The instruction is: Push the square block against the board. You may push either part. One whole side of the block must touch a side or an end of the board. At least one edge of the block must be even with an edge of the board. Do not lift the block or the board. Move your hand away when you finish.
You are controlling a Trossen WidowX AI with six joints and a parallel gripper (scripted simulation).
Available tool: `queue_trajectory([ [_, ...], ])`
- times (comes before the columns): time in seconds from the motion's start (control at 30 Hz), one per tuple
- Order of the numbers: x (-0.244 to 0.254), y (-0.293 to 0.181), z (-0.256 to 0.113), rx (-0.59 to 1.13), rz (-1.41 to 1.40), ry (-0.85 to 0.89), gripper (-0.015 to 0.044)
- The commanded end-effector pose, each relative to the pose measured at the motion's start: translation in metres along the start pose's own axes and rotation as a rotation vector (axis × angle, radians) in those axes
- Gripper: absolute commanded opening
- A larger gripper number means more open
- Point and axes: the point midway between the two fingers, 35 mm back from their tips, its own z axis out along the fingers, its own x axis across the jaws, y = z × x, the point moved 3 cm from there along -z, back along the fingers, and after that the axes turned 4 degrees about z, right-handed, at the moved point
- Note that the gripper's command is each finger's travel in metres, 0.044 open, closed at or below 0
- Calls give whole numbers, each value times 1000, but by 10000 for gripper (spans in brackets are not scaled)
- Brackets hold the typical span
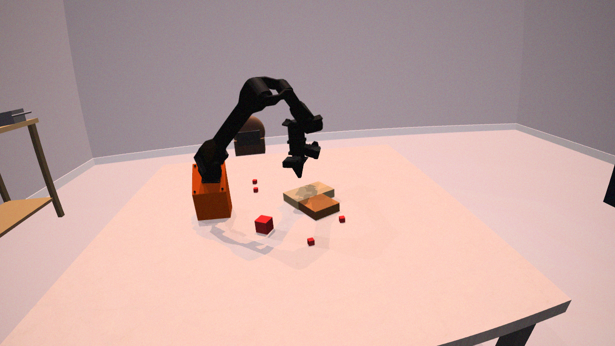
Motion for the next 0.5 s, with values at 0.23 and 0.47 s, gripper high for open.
queue_trajectory([
  [0.23,-53,-5,1,2,-375,-8,0],
  [0.47,-85,-14,3,7,-616,-13,0],
])
